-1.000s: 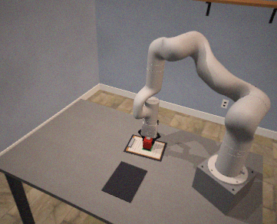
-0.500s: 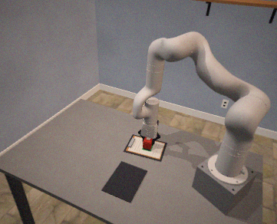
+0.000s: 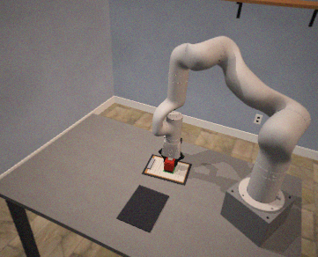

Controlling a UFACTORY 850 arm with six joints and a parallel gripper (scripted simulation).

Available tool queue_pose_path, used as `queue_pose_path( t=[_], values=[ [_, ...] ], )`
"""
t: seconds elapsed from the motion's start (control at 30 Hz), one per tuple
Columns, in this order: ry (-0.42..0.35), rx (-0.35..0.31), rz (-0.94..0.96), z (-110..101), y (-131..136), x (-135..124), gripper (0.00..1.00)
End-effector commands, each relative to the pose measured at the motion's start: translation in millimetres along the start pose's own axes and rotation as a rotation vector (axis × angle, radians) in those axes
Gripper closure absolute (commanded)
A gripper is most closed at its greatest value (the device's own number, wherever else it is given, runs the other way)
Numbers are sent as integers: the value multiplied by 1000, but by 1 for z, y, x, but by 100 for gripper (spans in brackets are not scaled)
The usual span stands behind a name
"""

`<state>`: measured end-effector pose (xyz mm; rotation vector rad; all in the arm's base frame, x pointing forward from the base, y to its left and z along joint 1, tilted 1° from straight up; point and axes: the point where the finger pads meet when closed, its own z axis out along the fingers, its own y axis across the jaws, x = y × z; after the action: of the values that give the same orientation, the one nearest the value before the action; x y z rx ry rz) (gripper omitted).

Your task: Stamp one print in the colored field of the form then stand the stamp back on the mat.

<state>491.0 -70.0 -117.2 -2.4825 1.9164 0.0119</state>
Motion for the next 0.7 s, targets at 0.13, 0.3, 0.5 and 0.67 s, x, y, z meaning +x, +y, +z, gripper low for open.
queue_pose_path(
  t=[0.13, 0.3, 0.5, 0.67],
  values=[
    [-3, 9, 0, -4, -1, 0, 65],
    [-3, 9, 0, -10, -1, 0, 65],
    [-3, 8, 0, -16, 0, 0, 65],
    [-3, 8, 0, -23, 0, 0, 65]
  ],
)
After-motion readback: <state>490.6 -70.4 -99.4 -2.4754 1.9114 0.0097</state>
